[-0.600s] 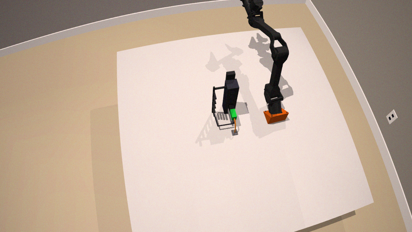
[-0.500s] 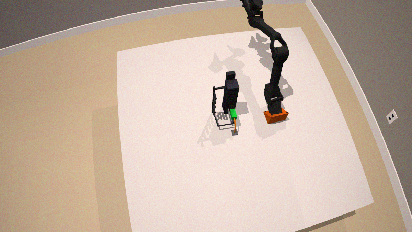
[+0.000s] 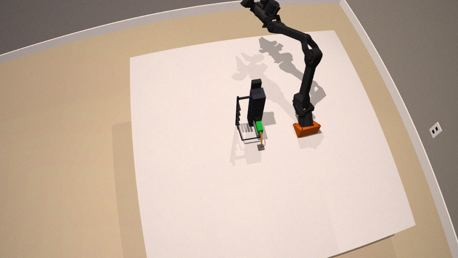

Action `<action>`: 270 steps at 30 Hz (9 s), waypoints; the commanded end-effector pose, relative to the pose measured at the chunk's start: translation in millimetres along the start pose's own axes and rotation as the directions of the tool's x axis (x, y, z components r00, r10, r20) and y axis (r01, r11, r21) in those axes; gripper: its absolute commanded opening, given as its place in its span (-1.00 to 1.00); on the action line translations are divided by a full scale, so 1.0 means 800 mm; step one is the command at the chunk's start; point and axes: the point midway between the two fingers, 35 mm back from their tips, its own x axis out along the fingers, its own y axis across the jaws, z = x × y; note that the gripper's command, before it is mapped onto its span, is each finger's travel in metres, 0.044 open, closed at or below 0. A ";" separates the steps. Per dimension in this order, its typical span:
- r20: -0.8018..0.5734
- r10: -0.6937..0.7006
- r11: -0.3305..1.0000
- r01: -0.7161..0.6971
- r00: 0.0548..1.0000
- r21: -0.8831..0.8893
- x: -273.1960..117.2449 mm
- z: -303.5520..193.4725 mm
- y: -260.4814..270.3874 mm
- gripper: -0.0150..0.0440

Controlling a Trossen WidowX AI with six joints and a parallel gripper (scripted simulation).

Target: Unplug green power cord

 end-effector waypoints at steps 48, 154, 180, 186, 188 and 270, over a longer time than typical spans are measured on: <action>-0.929 0.315 0.553 -0.759 -0.194 0.345 -0.491 -0.410 0.340 0.05; -0.675 -0.732 -0.610 -0.347 -0.097 0.712 -0.719 -0.419 0.098 -0.49; -0.675 -0.732 -0.613 -0.341 -0.095 0.713 -0.754 -0.423 0.112 -0.14; -0.675 -0.732 -0.613 -0.341 -0.095 0.713 -0.754 -0.423 0.112 0.05; -0.675 -0.732 -0.613 -0.341 -0.095 0.713 -0.754 -0.423 0.112 0.05; -0.675 -0.732 -0.611 -0.347 -0.097 0.712 -0.734 -0.422 0.105 -0.49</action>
